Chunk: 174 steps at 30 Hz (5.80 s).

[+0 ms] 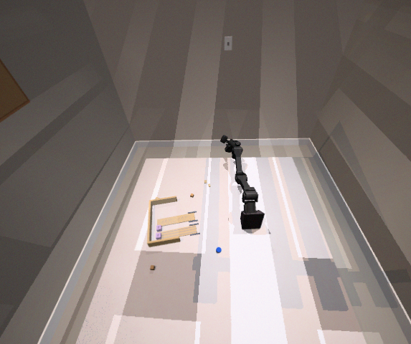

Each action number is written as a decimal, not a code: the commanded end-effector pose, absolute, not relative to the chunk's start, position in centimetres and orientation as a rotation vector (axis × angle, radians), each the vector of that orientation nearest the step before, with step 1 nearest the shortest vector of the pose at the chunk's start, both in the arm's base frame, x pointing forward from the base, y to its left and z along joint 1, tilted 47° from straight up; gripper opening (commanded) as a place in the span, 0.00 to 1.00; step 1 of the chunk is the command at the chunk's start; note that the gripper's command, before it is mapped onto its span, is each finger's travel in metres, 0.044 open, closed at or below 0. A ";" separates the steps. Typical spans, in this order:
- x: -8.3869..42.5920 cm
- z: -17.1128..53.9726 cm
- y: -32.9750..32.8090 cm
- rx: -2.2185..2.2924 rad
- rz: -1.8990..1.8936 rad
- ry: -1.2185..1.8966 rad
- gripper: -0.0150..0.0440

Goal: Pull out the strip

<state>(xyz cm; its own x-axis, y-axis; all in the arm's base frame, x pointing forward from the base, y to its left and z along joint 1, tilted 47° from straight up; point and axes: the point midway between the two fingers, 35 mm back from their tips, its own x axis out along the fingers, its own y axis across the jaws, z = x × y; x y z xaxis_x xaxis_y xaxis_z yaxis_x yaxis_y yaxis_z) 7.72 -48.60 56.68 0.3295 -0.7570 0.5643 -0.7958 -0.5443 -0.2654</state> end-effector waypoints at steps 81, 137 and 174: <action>32.6 12.7 8.1 -0.650 -0.277 0.384 0.93; 36.9 -3.3 2.3 -0.795 -0.493 1.502 0.25; 37.1 -6.9 -1.6 -0.796 -0.493 1.502 0.25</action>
<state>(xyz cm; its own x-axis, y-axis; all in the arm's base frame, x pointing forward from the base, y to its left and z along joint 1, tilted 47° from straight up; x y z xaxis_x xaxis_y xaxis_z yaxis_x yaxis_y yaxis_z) 37.15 -1.16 -6.49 0.0451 -0.7275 -0.6846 -0.1780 0.6685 -0.7221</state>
